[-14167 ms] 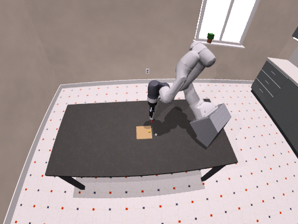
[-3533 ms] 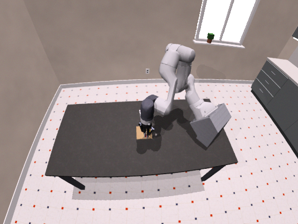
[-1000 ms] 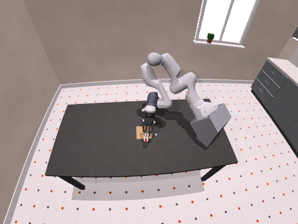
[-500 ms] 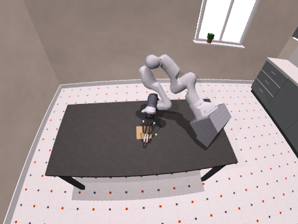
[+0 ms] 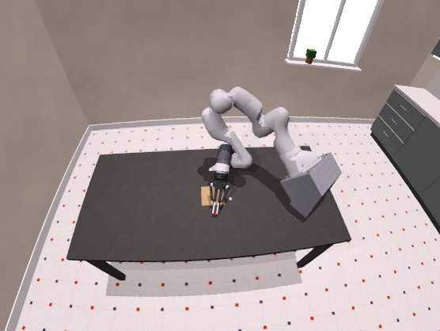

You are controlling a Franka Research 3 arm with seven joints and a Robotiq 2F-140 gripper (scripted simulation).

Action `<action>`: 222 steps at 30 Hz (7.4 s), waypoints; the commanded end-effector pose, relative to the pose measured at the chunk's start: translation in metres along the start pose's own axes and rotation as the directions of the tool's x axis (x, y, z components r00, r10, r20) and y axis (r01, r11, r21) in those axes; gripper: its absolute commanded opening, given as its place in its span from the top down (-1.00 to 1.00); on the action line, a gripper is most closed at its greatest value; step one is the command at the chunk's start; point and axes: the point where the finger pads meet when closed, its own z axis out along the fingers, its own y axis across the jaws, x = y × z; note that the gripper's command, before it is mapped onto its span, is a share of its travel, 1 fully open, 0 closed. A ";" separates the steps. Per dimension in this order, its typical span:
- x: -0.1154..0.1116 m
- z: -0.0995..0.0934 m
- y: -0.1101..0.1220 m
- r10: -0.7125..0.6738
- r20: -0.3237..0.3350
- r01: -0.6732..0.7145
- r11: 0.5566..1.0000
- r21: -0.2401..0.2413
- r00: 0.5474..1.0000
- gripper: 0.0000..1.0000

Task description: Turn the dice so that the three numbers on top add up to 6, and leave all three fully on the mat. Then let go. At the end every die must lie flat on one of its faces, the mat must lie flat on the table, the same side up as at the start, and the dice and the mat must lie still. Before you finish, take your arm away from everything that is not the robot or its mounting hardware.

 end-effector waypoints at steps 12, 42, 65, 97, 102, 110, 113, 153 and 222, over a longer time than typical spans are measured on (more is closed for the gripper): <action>0.005 0.004 -0.004 -0.001 0.023 0.000 1.000 0.012 1.000 0.87; 0.005 0.004 -0.004 -0.001 0.023 0.000 1.000 0.012 1.000 0.87; 0.013 0.009 -0.004 -0.001 0.023 0.000 1.000 0.012 1.000 0.87; 0.015 0.010 -0.004 -0.001 0.023 0.000 1.000 0.012 1.000 0.87; 0.015 0.010 -0.004 -0.001 0.023 0.000 1.000 0.012 1.000 0.87; 0.015 0.010 -0.004 -0.001 0.023 0.000 1.000 0.012 1.000 0.82; 0.015 0.010 -0.004 -0.001 0.023 0.000 1.000 0.012 1.000 0.77; 0.015 0.010 -0.004 -0.001 0.023 0.000 1.000 0.012 1.000 0.63; -0.027 -0.035 -0.003 0.002 -0.345 0.001 1.000 0.008 0.939 0.63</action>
